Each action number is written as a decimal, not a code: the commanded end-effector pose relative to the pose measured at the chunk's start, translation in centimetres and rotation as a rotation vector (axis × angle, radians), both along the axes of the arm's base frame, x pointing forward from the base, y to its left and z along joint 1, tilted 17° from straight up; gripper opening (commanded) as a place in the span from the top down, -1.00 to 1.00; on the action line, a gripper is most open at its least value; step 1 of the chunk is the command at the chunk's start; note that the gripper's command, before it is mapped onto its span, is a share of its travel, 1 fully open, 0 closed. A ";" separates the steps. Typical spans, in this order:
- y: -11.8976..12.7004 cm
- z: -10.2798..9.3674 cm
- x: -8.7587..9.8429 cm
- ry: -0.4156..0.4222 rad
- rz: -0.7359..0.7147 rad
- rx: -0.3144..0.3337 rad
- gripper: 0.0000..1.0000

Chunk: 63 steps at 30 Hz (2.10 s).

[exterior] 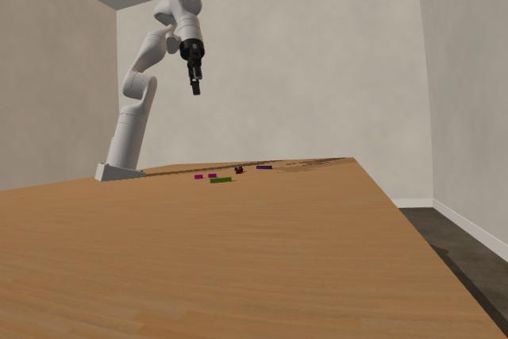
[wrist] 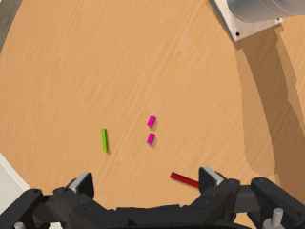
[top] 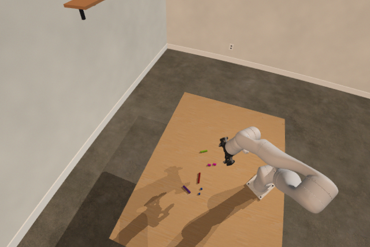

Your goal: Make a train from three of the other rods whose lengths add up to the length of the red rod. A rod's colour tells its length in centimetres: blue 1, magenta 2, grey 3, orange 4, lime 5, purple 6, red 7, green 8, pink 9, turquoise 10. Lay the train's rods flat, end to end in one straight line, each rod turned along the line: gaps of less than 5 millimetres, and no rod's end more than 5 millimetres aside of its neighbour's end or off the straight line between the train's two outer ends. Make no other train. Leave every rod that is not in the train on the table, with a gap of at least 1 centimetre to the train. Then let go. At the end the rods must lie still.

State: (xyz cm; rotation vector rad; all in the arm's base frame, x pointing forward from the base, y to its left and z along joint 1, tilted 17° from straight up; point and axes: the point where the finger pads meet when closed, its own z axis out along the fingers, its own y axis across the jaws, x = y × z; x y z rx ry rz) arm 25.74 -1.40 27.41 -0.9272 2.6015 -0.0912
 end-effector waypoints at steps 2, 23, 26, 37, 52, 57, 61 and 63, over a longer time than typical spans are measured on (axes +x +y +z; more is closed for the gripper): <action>0.6 0.0 0.4 -0.003 0.048 -0.014 -1.00; 2.2 -0.3 1.4 -0.010 0.180 -0.056 -1.00; 2.2 -0.3 1.4 -0.010 0.180 -0.056 -1.00; 3.3 -0.5 2.0 -0.014 0.268 -0.082 -1.00; 4.5 -0.7 2.5 -0.018 0.355 -0.108 -1.00; 5.0 -0.9 2.8 -0.019 0.398 -0.120 -1.00; 5.6 -1.1 3.0 -0.021 0.441 -0.132 -1.00; 5.6 -1.1 3.0 -0.021 0.441 -0.132 -1.00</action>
